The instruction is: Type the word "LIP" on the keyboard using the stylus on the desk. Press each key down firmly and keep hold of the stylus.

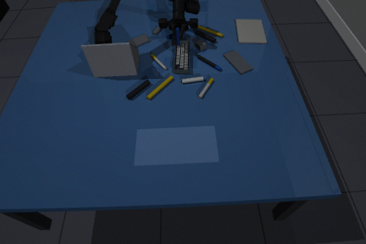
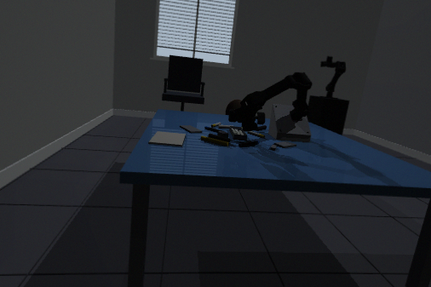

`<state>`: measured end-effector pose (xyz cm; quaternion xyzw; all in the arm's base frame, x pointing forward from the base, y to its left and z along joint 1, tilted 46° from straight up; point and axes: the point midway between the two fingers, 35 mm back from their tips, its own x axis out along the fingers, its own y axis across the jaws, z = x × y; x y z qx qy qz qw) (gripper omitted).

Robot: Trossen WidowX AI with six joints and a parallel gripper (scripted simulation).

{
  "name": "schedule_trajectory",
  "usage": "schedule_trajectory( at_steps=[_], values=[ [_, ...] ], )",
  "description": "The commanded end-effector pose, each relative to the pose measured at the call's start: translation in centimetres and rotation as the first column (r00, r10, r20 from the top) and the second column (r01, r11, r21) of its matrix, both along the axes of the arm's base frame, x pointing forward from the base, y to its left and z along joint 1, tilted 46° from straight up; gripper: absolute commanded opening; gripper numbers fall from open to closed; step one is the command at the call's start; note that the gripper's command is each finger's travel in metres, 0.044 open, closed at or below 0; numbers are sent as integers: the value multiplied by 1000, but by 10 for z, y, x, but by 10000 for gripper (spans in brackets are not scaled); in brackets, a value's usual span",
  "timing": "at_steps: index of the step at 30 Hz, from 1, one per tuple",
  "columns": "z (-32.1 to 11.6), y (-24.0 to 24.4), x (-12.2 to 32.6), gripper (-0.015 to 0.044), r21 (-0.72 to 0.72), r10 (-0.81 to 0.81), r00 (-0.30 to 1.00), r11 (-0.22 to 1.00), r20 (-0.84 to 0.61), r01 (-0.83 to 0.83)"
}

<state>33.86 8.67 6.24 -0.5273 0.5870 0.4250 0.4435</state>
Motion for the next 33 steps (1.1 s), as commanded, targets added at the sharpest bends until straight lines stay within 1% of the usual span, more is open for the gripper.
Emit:
schedule_trajectory(
  at_steps=[1, 33],
  values=[
    [0, 1, -1, 81, 5, -5, 1000, 1000, 2, 5],
    [-7, 8, 0, 81, 5, -5, 1000, 1000, 2, 5]
  ],
)
